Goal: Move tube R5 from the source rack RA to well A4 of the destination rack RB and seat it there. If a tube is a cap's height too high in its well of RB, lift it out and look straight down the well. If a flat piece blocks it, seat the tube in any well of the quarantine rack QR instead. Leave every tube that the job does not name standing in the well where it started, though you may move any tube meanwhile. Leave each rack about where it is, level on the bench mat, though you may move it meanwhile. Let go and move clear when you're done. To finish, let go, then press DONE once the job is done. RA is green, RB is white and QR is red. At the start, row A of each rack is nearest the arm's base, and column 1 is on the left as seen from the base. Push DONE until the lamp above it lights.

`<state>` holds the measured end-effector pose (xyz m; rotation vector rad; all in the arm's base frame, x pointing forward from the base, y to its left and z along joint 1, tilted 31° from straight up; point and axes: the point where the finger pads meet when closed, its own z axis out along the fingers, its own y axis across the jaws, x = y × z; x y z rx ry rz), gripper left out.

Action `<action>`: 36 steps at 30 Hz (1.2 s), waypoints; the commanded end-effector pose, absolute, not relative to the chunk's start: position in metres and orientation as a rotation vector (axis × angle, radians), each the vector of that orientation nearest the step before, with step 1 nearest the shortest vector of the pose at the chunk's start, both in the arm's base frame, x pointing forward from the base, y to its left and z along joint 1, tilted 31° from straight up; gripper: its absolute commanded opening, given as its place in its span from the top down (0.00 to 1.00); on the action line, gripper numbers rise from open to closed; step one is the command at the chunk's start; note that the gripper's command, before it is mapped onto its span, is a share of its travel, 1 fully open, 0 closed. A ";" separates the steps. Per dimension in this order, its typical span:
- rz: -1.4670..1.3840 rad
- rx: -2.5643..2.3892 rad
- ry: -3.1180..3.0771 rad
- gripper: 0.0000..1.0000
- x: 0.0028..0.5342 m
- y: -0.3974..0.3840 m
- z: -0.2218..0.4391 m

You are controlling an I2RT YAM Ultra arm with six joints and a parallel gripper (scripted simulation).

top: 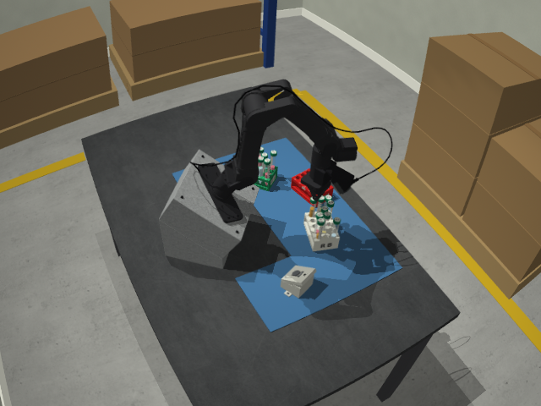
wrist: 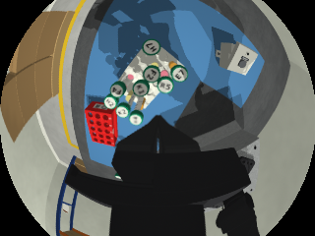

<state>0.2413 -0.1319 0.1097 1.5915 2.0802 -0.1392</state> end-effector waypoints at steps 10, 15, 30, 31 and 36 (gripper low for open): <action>-0.130 1.568 2.053 1.00 0.242 -0.133 0.119; -0.121 1.568 2.043 1.00 0.231 -0.150 0.123; -0.130 1.567 2.046 1.00 0.209 -0.177 0.126; -0.130 1.567 2.046 1.00 0.209 -0.177 0.126; -0.137 1.567 2.046 1.00 0.209 -0.178 0.126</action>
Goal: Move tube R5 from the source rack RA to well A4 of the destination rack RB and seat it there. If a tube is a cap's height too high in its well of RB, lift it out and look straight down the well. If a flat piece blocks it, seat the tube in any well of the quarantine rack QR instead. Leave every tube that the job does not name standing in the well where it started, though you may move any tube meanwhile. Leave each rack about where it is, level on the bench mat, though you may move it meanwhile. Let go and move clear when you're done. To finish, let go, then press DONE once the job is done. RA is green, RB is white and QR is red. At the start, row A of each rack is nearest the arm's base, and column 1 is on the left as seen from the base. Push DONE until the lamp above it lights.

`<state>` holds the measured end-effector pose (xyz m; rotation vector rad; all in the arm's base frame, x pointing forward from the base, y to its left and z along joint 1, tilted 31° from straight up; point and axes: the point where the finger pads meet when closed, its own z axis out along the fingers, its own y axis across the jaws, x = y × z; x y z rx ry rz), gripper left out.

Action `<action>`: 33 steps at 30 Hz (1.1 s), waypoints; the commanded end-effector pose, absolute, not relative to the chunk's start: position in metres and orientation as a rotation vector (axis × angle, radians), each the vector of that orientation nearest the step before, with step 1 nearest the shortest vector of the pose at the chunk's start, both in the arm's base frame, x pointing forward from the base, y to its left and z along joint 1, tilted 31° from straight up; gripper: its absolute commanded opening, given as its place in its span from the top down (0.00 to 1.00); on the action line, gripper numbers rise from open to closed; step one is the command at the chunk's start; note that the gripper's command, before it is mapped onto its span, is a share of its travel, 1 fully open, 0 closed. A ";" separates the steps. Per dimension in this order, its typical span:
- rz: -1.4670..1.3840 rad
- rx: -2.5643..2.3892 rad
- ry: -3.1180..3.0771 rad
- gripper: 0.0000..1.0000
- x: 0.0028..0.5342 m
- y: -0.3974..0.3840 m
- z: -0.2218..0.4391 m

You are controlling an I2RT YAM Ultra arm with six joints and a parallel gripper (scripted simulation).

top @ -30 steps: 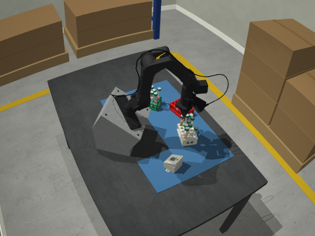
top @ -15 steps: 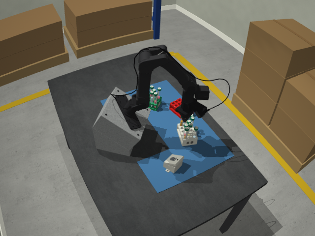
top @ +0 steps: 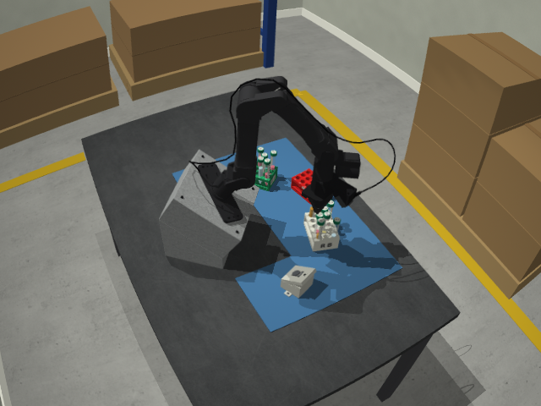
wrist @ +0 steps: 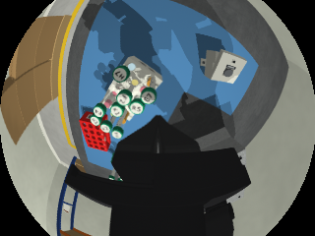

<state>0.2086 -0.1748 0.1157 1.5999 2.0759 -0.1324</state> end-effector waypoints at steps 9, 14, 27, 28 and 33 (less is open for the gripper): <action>-0.139 1.568 2.045 1.00 0.209 -0.178 0.126; -0.139 1.568 2.045 1.00 0.209 -0.178 0.126; -0.131 1.577 2.061 1.00 0.200 -0.180 0.119; -0.131 1.579 2.064 1.00 0.197 -0.183 0.119; -0.137 1.564 2.045 1.00 0.186 -0.200 0.128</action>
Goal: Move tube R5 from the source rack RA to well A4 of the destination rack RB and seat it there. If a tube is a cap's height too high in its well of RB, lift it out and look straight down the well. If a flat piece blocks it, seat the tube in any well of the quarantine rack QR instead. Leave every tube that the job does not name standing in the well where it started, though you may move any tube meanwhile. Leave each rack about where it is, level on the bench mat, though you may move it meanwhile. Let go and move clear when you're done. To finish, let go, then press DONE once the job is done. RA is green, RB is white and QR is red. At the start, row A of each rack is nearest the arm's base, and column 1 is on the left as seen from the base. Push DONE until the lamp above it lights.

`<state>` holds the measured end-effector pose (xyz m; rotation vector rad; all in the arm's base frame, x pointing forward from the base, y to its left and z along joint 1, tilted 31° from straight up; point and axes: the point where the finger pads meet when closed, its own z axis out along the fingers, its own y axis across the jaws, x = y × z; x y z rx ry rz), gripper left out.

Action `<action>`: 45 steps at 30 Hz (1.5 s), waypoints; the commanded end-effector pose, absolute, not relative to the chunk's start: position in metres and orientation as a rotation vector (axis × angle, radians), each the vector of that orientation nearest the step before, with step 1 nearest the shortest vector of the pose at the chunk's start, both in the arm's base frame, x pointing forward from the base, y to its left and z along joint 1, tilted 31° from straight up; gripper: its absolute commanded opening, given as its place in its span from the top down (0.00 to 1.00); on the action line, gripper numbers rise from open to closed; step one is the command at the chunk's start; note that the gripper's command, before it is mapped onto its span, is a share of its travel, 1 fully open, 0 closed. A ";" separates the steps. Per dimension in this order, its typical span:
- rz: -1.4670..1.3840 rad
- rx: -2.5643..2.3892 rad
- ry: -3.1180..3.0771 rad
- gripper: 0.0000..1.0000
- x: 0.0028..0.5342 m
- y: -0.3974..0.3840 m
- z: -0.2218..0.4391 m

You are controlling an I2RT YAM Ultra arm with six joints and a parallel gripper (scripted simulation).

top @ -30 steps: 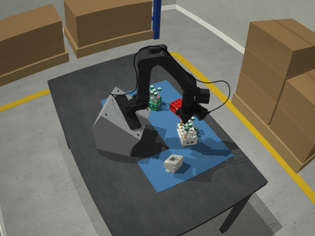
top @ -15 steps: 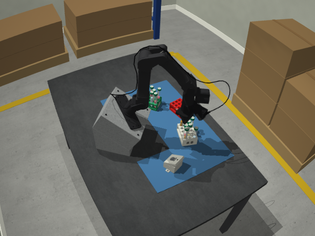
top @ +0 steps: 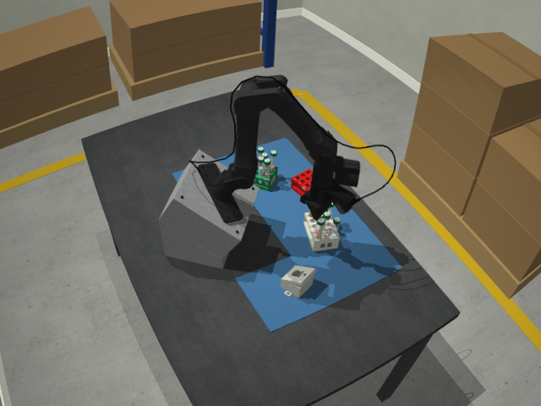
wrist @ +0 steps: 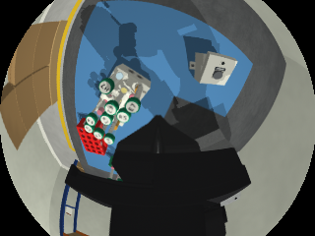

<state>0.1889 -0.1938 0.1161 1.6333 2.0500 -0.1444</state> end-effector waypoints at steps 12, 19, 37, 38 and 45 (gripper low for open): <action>-0.149 1.552 2.032 1.00 0.171 -0.219 0.136; -0.150 1.552 2.032 1.00 0.171 -0.219 0.136; -0.158 1.555 2.031 1.00 0.171 -0.220 0.136; -0.158 1.555 2.031 1.00 0.171 -0.220 0.136; -0.158 1.555 2.031 1.00 0.171 -0.220 0.136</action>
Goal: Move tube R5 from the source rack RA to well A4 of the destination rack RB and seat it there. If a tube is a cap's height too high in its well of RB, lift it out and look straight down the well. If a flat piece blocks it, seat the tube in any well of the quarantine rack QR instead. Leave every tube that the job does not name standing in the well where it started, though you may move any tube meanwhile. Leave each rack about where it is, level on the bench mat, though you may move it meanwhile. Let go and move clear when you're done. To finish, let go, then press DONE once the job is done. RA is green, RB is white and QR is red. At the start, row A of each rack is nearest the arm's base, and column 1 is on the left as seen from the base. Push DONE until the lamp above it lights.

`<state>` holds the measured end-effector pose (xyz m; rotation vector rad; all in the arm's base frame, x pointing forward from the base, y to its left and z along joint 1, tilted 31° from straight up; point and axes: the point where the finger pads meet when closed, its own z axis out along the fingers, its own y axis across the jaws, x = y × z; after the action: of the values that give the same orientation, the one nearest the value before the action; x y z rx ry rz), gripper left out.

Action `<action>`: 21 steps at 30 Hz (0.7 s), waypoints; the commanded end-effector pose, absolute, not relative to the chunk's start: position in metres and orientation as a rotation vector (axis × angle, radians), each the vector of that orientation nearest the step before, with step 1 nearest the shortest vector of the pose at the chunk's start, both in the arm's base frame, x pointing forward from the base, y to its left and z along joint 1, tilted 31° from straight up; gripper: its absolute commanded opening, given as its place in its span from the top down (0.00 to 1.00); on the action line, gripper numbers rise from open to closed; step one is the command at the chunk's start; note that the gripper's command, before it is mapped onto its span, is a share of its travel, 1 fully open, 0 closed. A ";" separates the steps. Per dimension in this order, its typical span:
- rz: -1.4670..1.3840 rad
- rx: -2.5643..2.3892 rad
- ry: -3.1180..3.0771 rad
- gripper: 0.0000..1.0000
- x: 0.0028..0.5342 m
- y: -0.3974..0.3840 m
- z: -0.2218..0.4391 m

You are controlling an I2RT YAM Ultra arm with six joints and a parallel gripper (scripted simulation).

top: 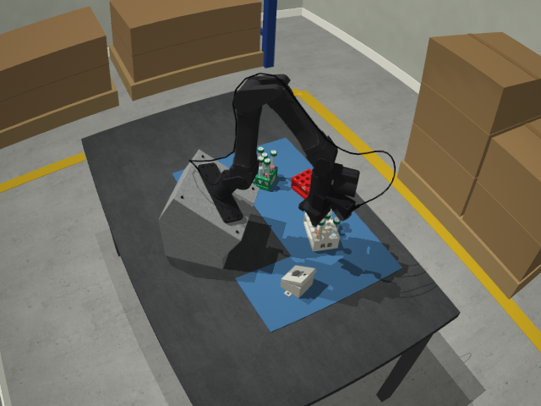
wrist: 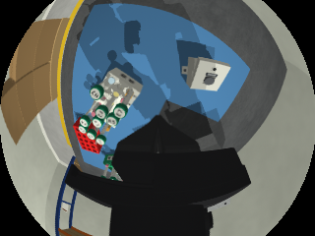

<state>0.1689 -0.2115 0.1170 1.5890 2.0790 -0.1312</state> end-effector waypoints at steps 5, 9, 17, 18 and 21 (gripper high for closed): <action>-0.150 1.552 2.033 1.00 0.168 -0.221 0.136; -0.143 1.568 2.053 1.00 0.154 -0.230 0.127; -0.138 1.577 2.063 1.00 0.134 -0.244 0.122; -0.138 1.578 2.064 1.00 0.130 -0.246 0.122; -0.137 1.579 2.065 1.00 0.124 -0.249 0.121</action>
<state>0.1221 -0.2419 0.1117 1.6496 2.0421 -0.1441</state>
